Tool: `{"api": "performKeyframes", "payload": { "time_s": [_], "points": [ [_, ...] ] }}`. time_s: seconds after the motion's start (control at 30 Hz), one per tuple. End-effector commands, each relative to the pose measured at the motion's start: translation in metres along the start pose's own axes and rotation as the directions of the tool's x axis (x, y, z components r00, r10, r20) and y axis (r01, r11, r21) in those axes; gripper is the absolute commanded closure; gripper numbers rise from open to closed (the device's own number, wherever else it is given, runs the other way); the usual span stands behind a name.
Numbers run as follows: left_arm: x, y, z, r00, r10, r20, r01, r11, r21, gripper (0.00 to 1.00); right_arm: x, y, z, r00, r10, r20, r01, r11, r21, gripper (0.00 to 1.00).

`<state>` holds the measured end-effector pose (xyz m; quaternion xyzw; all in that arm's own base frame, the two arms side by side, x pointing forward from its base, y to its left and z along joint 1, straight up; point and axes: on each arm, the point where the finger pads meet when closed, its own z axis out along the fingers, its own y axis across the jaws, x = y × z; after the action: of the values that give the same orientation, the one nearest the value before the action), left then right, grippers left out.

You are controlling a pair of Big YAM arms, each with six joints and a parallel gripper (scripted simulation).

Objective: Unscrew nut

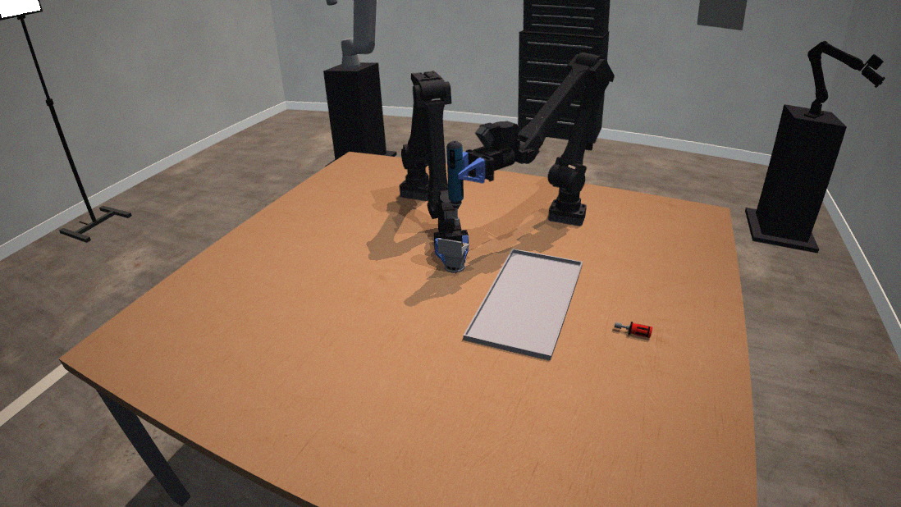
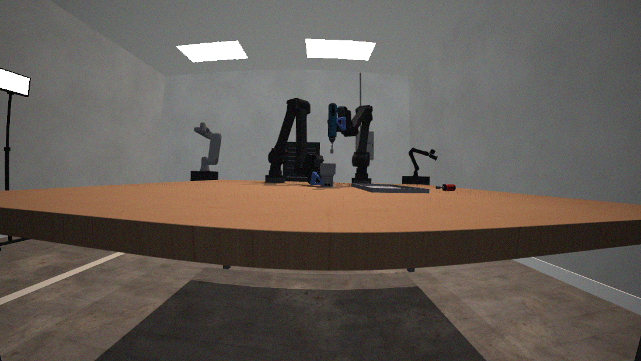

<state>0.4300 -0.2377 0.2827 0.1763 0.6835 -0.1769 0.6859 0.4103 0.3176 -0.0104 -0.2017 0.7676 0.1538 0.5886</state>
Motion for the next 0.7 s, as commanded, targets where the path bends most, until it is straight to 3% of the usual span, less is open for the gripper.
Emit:
{"api": "performKeyframes", "payload": {
  "time_s": [0.0,0.57,0.67],
  "points": [
    [-0.069,0.003,0.015,0.990,-0.012,0.143,0.013,1.000,-0.006,0.58,0.017,-0.001,0.000,0.999,-0.016,-0.040,0.016,1.000,0.003,0.41],
    [-0.065,-0.009,0.006,0.989,-0.013,0.150,0.012,1.000,0.007,0.58,0.017,-0.001,0.000,0.999,-0.016,-0.040,0.016,1.000,0.003,0.41],
    [-0.029,-0.011,-0.007,0.996,-0.011,0.090,0.010,1.000,0.006,0.58,0.017,-0.001,0.000,0.999,-0.016,-0.040,0.016,1.000,0.003,0.41]
  ]
}}
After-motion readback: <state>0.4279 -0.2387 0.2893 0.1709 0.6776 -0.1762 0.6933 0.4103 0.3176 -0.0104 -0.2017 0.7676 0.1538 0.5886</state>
